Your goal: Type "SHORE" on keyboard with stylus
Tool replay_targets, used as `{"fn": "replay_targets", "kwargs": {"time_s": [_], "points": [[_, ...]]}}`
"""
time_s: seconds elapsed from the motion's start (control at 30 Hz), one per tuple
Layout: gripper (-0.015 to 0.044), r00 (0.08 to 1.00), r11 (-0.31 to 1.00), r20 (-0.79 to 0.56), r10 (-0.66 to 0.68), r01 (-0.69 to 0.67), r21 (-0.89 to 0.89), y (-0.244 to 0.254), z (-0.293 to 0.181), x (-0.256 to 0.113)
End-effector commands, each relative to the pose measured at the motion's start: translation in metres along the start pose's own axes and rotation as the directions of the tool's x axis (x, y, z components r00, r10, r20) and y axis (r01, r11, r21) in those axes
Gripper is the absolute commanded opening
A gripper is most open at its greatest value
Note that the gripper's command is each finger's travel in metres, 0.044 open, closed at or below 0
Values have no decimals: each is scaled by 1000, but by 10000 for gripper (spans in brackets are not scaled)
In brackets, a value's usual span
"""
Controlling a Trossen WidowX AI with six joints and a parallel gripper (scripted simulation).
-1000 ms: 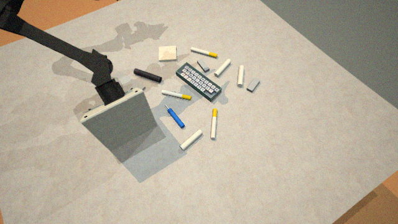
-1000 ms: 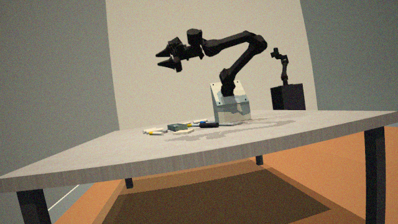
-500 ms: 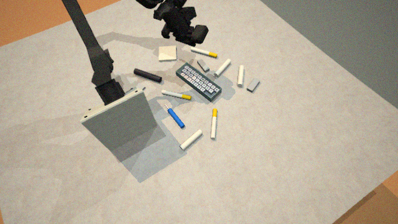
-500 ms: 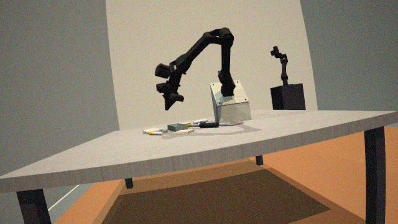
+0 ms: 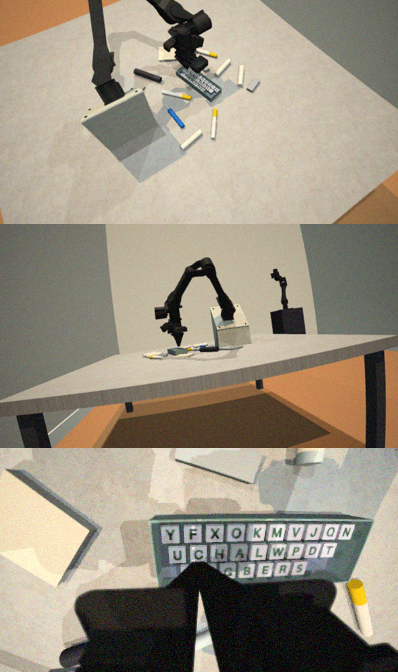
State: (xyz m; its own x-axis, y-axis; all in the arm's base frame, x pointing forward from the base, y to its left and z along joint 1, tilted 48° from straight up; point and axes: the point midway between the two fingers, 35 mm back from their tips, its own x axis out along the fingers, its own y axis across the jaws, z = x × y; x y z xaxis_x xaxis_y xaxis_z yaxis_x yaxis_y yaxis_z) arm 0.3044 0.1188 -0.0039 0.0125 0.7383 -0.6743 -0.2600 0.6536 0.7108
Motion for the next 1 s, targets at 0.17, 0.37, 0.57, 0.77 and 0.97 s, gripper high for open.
{"fn": "replay_targets", "kwargs": {"time_s": [0.17, 0.37, 0.57, 0.77, 0.97], "points": [[0, 1000, 1000, -4, 4, -4, -1, -45, 1, 1], [0, 1000, 1000, -4, 5, -5, -1, -64, 0, 1], [0, 1000, 1000, -4, 5, -5, -1, -64, 0, 1], [0, 1000, 1000, -4, 2, -2, -2, -119, 1, 1], [0, 1000, 1000, -4, 3, -3, -2, -127, 0, 1]]}}
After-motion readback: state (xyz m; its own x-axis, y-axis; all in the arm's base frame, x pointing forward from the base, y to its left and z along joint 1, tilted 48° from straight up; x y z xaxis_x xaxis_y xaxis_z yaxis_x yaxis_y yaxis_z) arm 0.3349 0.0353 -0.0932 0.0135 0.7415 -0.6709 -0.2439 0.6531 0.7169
